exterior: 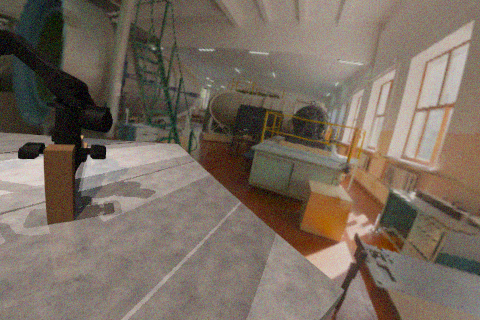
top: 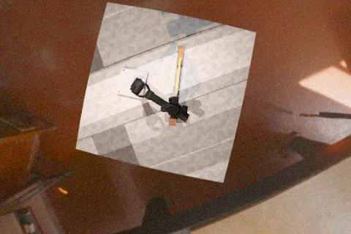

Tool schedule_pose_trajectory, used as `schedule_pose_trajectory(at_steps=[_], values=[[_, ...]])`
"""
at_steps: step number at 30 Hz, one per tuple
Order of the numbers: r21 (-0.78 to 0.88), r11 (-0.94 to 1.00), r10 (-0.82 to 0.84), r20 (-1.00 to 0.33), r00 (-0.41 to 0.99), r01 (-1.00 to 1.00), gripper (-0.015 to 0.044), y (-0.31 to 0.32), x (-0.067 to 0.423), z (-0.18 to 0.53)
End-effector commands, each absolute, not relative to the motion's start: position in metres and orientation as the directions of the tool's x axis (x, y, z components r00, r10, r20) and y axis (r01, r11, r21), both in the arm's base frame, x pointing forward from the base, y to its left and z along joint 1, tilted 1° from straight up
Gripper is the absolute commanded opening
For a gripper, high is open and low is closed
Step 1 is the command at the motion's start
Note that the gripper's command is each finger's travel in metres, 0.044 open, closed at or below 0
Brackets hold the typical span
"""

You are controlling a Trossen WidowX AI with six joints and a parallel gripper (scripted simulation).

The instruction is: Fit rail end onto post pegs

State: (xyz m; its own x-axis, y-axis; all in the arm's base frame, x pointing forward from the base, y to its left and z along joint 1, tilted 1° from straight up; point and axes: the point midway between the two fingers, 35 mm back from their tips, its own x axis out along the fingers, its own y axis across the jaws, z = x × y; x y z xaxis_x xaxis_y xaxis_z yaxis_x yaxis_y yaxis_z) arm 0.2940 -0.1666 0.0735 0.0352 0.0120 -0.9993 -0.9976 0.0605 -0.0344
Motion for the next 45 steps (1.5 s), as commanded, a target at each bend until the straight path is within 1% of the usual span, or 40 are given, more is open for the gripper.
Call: schedule_pose_trajectory(at_steps=[1, 45], values=[[-0.040, 0.062, 0.003, -0.999, 0.040, -0.997, 0.0000, -0.1659, 0.2947, 0.0764], [-0.040, 0.062, 0.004, -0.999, 0.040, -0.997, 0.0000, -0.1621, 0.2950, 0.0758]])
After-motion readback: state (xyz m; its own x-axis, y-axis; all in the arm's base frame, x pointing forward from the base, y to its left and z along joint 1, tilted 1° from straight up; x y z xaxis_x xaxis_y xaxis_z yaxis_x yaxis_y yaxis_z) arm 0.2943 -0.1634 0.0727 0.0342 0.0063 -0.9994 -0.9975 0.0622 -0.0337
